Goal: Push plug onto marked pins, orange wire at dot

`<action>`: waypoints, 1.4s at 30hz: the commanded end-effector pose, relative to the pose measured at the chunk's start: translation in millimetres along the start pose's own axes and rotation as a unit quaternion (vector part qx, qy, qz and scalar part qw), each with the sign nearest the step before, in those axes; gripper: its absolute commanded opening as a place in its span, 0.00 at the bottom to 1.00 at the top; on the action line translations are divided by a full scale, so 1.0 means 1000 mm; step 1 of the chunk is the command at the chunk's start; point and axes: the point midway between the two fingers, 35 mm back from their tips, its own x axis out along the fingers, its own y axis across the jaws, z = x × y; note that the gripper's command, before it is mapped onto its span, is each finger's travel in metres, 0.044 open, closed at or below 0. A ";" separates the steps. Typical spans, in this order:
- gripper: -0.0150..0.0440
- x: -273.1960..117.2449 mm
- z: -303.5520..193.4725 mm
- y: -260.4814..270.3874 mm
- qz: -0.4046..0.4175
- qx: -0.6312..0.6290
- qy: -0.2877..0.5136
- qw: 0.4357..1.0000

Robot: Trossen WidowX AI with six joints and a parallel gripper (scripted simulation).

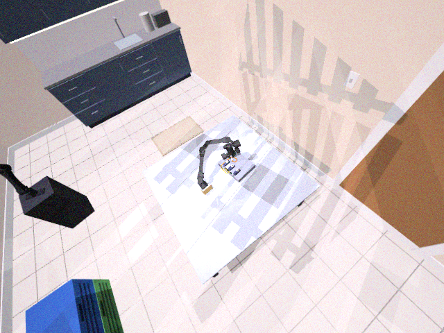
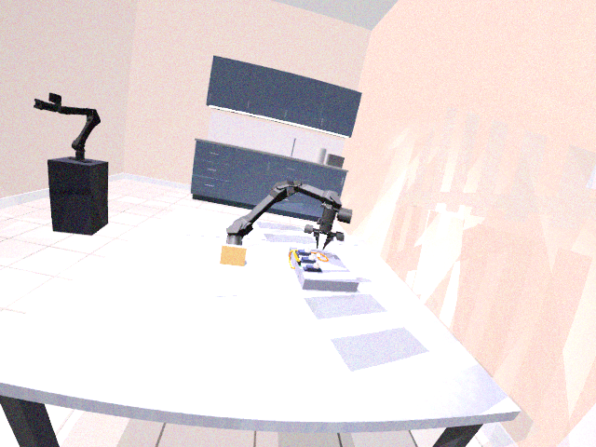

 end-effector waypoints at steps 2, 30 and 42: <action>0.45 0.017 0.001 0.000 0.002 -0.002 -0.004 1.000; 0.25 0.032 0.001 0.000 0.002 -0.003 -0.004 1.000; 0.25 -0.019 0.000 0.000 0.002 -0.002 -0.003 1.000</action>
